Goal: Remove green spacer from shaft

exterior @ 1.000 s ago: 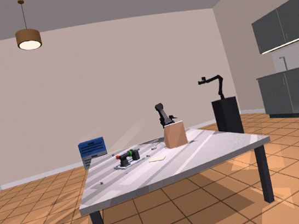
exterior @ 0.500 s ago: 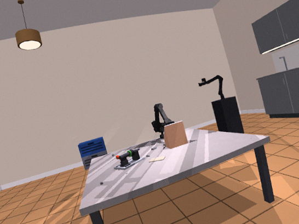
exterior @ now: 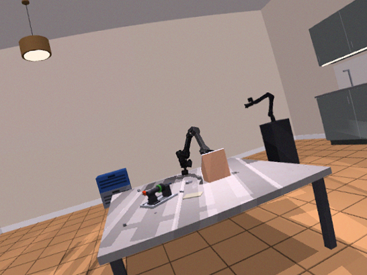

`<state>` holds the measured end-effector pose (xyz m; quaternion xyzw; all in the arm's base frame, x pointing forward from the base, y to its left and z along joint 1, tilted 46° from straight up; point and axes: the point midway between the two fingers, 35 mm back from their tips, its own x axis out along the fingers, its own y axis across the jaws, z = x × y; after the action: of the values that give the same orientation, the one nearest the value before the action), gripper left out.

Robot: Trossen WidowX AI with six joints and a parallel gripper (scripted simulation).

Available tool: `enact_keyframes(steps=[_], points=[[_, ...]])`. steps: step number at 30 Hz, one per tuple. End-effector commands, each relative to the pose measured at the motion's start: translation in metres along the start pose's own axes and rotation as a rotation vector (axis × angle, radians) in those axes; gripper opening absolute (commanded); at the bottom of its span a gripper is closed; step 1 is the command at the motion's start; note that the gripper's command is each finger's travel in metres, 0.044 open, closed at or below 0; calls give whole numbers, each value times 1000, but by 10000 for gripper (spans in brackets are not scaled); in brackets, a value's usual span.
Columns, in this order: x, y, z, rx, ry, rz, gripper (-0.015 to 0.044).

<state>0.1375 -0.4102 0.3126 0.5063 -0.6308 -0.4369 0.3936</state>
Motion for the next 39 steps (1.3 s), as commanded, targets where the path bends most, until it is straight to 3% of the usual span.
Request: enact_keyframes(steps=[1, 10, 18, 25, 33, 39], points=[[-30, -32, -41, -49, 172, -86, 440], [-118, -129, -100, -59, 523, -352, 440], [-218, -218, -116, -141, 795, -627, 440], [-317, -280, -97, -237, 1012, -888, 440], [-427, -330, -35, -381, 1215, -1200, 440], [-444, -336, -20, -410, 1243, -1253, 440]])
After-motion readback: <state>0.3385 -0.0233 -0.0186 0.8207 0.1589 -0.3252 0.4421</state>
